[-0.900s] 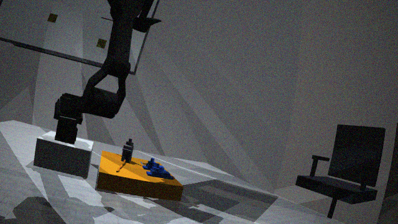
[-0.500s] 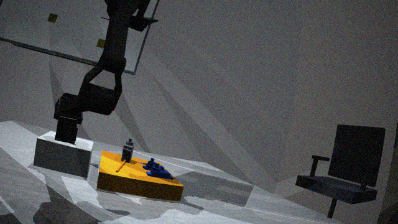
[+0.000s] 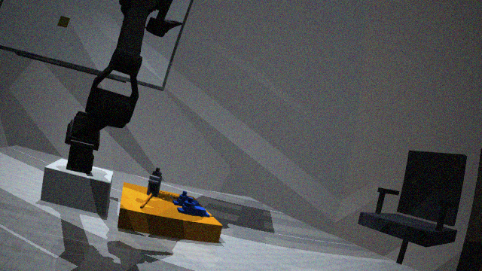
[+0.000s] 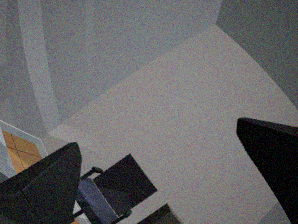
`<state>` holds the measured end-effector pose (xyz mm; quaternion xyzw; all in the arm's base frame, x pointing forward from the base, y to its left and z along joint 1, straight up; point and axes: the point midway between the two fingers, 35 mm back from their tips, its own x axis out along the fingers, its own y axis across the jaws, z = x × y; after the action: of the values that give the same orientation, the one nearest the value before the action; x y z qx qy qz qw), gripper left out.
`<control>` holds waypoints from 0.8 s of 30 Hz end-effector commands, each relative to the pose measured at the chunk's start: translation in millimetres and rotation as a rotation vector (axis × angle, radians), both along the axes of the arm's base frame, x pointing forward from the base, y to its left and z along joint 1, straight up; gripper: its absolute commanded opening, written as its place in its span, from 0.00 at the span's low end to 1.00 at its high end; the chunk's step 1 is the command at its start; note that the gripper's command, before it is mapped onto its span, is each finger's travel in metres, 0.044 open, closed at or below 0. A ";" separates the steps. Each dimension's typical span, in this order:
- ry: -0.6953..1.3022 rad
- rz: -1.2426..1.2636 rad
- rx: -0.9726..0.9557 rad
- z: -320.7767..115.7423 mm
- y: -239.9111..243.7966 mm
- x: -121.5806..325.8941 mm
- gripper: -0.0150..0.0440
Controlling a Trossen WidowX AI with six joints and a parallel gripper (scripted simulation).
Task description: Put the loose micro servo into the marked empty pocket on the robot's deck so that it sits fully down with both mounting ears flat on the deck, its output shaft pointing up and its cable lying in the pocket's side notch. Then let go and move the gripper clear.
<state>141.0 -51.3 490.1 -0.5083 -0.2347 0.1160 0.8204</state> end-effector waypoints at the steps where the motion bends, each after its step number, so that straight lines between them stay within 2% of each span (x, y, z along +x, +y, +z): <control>1: 0.009 0.014 0.005 0.4 16.1 -5.1 1.00; 24: 0.152 0.045 0.139 -7.9 77.2 -14.2 1.00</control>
<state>126.7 17.4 484.6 -0.4408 -0.1963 0.1494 0.8630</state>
